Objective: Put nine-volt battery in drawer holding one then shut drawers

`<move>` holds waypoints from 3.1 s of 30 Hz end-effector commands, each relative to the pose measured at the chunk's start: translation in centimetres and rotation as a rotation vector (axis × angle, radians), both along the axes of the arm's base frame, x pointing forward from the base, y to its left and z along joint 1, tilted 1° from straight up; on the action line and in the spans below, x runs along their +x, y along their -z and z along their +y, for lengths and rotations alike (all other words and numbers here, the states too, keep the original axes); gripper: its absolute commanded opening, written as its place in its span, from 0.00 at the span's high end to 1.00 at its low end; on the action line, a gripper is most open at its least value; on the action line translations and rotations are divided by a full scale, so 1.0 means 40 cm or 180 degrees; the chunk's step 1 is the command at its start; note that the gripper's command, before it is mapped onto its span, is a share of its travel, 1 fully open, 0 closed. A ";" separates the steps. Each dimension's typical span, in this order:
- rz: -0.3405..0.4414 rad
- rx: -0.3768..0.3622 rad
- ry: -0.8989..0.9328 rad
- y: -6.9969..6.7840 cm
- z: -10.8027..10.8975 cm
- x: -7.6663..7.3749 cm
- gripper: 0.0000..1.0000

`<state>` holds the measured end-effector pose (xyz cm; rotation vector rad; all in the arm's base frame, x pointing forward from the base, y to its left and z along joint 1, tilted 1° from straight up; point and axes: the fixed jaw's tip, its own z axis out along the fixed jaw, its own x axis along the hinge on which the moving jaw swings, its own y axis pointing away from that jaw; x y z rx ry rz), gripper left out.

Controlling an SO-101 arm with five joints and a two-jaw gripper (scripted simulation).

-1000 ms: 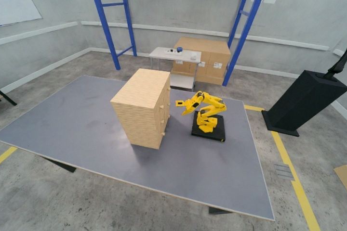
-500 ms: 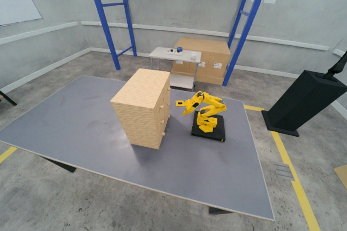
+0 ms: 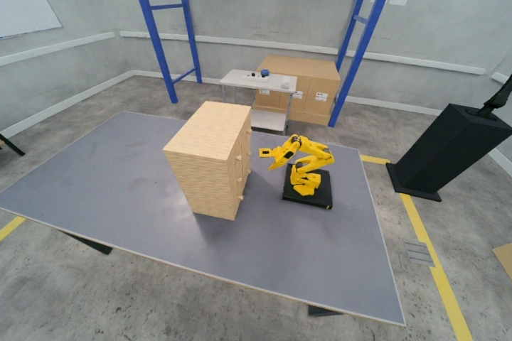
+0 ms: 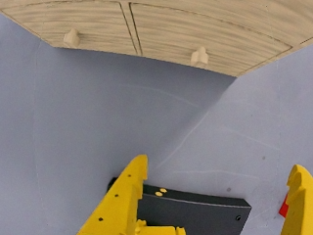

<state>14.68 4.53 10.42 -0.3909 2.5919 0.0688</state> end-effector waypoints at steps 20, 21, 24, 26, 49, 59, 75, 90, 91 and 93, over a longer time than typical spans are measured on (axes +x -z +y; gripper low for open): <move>-0.0102 -0.0555 -0.1006 0.009 -0.004 -0.011 0.50; -0.0102 -0.0555 -0.1006 0.009 -0.004 -0.011 0.50; -0.0131 -0.0667 -0.1217 0.010 -0.004 -0.013 0.50; -0.0151 -0.0741 -0.1357 0.010 -0.004 -0.013 0.50; -0.0367 -0.1519 -0.2832 0.014 -0.006 -0.019 0.50; -0.0454 -0.1816 -0.3393 0.015 -0.008 -0.020 0.50; -0.0612 -0.2336 -0.4373 0.015 -0.010 -0.021 0.50; -0.0767 -0.2821 -0.5281 0.015 -0.012 -0.019 0.50; -0.0779 -0.2858 -0.5351 0.014 -0.012 -0.019 0.50; -0.0803 -0.2933 -0.5490 0.014 -0.012 -0.018 0.50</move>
